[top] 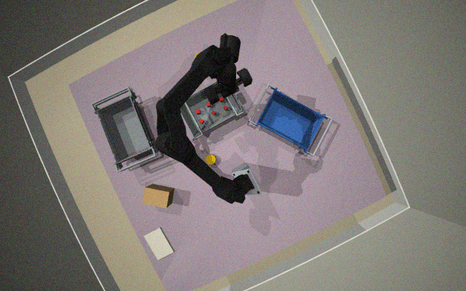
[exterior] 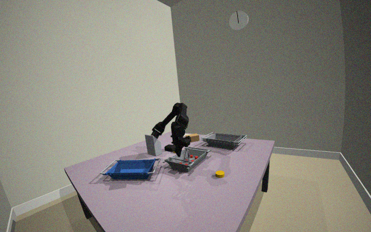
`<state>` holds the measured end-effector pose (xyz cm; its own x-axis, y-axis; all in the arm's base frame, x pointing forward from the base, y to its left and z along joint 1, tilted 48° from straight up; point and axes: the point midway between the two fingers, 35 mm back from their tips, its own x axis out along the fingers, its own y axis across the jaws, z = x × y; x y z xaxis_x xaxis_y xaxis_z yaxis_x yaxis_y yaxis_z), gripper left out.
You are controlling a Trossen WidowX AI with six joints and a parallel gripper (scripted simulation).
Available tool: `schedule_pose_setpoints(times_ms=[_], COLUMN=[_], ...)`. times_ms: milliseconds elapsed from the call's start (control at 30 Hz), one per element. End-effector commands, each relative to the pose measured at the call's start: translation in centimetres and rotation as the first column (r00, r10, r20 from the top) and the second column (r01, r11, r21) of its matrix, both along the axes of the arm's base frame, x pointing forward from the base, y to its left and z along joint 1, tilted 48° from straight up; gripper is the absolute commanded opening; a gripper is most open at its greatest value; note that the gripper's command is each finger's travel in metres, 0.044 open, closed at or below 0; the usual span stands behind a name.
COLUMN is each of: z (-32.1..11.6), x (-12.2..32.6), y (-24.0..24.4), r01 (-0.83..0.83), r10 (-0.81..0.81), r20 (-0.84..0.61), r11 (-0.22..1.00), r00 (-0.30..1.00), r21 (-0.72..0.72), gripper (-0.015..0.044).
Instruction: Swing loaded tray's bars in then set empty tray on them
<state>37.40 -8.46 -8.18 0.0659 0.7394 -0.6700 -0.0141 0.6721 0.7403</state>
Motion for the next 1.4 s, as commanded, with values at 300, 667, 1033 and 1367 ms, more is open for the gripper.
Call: schedule_pose_setpoints(times_ms=[300,667,1033,1367], z=[0.0,1.5,2.1,-6.4], x=[0.0,0.0,-2.8,-17.1], y=[0.0,-1.8,-6.4,-11.4], r01=[0.000,0.001,-0.038,-0.211], r10=[0.000,-0.001,0.039,0.229], r20=[0.000,0.000,0.037,0.216], r11=[1.000,1.000,0.999,0.972], r00=[1.000,1.000,0.999,0.949], r21=[0.000,-0.002,-0.021,-0.105], gripper=[0.0000,0.0262,0.0440,0.0440])
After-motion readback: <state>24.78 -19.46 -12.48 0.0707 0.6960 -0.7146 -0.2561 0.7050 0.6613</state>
